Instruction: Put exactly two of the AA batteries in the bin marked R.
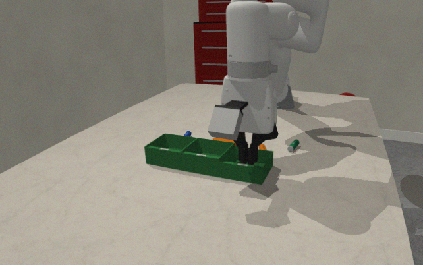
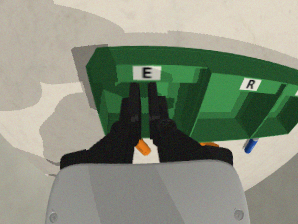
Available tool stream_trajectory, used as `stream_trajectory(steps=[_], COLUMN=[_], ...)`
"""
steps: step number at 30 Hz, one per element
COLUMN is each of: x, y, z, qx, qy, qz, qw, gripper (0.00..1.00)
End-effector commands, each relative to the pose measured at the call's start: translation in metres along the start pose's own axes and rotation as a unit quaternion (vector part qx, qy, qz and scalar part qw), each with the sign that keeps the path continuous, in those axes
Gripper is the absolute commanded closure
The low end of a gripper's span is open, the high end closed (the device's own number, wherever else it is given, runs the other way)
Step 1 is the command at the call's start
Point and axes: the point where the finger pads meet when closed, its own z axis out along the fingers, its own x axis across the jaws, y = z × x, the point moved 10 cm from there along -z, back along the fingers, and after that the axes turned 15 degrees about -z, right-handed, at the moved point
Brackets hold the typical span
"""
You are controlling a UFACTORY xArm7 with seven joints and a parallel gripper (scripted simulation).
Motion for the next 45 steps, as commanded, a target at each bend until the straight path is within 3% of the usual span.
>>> stream_trajectory(steps=[1,45], x=[0.0003,0.0004], y=[-0.0012,-0.0012], z=[-0.0006,-0.0045], qx=[0.002,0.002], qy=[0.0,0.0], qz=[0.0,0.0], qw=[1.0,1.0], gripper=[0.93,0.93])
